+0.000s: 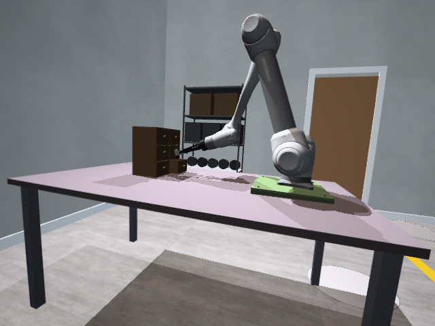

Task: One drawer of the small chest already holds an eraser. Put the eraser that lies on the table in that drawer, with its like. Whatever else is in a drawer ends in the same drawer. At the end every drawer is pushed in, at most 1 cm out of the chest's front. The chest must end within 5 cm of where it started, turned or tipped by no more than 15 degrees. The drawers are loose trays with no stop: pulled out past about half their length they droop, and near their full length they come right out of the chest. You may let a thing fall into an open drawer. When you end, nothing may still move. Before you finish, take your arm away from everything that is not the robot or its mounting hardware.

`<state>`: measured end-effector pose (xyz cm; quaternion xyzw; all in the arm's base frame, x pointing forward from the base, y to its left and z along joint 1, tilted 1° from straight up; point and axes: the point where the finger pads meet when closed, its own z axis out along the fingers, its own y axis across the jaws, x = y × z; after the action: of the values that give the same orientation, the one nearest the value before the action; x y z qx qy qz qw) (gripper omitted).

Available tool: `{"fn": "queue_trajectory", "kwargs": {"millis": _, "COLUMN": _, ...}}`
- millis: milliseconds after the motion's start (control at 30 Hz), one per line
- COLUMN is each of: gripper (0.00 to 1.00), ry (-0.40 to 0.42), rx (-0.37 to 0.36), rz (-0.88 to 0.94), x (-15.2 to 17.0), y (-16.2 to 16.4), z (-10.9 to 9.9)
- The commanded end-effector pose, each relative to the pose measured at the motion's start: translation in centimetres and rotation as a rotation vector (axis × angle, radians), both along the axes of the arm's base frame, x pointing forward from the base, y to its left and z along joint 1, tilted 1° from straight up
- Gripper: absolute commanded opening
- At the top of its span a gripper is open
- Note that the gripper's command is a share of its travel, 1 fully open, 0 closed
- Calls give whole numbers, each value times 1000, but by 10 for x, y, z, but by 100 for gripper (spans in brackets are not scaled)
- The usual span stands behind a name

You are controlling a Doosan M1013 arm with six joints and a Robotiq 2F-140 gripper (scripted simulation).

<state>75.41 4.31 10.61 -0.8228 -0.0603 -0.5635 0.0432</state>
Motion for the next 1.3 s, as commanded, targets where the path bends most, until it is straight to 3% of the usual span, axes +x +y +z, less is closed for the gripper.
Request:
{"fn": "queue_trajectory", "kwargs": {"millis": 0, "gripper": 11, "ry": 0, "rx": 0, "rz": 0, "x": 3, "y": 0, "z": 0}}
{"fn": "queue_trajectory", "kwargs": {"millis": 1033, "gripper": 11, "ry": 0, "rx": 0, "rz": 0, "x": 5, "y": 1, "z": 0}}
{"fn": "queue_trajectory", "kwargs": {"millis": 1267, "gripper": 21, "ry": 0, "rx": 0, "rz": 0, "x": 5, "y": 1, "z": 0}}
